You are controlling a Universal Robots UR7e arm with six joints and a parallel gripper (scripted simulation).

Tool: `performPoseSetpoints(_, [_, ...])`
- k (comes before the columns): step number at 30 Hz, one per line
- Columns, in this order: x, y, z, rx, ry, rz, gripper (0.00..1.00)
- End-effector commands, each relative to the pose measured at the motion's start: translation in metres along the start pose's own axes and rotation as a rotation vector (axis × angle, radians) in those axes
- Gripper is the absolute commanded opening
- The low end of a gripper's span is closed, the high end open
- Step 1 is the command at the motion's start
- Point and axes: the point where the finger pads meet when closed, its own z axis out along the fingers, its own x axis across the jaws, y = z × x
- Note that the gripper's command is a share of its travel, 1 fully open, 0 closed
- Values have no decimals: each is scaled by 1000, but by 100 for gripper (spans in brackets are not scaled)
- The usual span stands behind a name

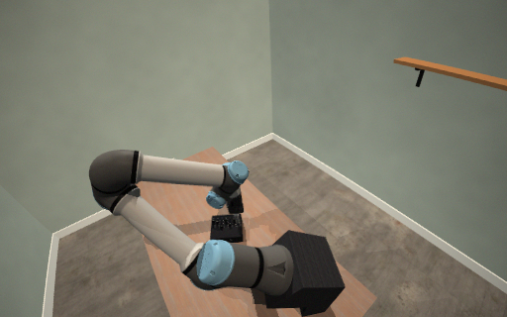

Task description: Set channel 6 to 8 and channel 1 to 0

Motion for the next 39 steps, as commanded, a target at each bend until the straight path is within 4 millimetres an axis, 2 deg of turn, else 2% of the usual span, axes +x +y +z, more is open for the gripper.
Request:
performPoseSetpoints(1, [0, 0, 0, -1, 0, 0, 0])
performPoseSetpoints(23, [0, 0, 0, -1, 0, 0, 0])
performPoseSetpoints(39, [0, 0, 9, -1, 0, 0, 0])
